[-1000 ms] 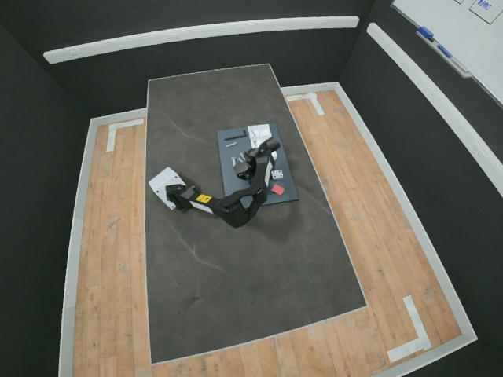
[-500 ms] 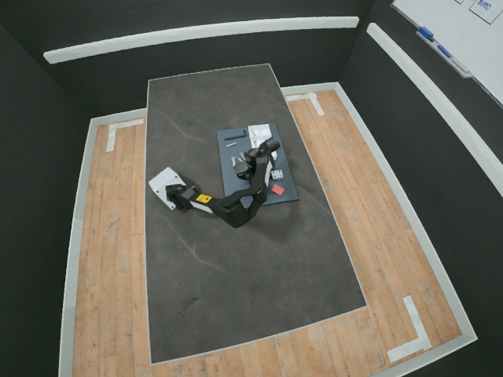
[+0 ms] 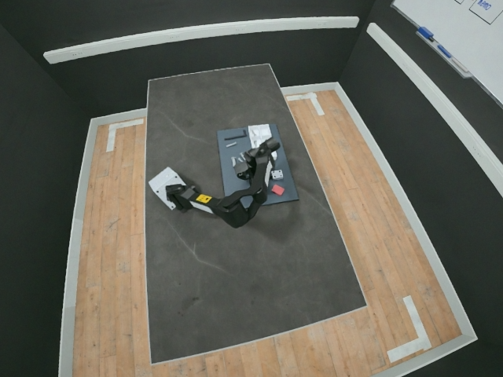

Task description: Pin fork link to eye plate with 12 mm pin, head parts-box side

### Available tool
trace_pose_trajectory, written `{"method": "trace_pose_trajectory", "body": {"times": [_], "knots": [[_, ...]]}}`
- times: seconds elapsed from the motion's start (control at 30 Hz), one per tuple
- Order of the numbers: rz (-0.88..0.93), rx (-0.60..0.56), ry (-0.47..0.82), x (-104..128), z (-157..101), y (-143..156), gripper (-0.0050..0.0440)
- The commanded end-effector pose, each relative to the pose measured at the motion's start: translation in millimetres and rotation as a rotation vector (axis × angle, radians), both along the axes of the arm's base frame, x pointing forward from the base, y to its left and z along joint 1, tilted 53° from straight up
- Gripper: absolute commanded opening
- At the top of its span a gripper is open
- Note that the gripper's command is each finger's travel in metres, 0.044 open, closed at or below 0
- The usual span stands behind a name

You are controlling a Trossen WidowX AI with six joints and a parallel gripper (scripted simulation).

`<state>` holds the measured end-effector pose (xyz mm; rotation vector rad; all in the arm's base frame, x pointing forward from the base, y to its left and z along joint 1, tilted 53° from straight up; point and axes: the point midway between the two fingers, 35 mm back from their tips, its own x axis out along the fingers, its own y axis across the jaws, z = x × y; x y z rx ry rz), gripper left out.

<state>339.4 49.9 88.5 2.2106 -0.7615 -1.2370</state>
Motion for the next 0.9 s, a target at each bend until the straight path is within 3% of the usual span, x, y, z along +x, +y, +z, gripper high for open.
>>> {"method": "trace_pose_trajectory", "body": {"times": [0.0,0.87], "knots": [[0.007,0.011,-0.019,1.2,7.1,1.9,-0.005],[0.004,0.004,-0.008,3.4,0.6,-3.3,-0.005]]}}
